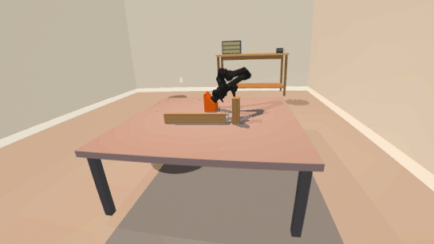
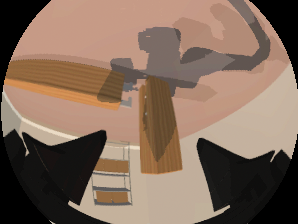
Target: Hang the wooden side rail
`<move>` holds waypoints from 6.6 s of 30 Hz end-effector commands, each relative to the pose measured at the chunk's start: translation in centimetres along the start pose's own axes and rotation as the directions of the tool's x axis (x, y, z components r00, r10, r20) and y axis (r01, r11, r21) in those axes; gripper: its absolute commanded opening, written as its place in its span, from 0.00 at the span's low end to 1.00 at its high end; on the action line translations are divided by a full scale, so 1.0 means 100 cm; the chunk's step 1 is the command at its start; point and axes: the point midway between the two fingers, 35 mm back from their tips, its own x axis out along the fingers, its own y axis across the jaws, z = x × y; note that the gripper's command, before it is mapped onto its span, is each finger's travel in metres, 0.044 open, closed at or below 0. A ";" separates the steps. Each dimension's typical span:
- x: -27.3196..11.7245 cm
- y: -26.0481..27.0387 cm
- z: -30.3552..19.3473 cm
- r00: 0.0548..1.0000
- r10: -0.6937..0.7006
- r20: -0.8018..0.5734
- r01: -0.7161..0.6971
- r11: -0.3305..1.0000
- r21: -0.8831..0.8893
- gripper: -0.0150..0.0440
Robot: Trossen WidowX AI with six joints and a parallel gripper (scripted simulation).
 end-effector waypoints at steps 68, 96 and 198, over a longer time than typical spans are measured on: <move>0.006 0.061 -0.016 0.979 -0.186 -0.086 -0.073 -0.707 0.703 1.00; 0.005 0.060 -0.003 0.974 -0.222 -0.047 -0.188 -0.906 0.379 1.00; 0.064 0.125 -0.005 0.732 0.136 0.668 0.572 0.410 -0.710 1.00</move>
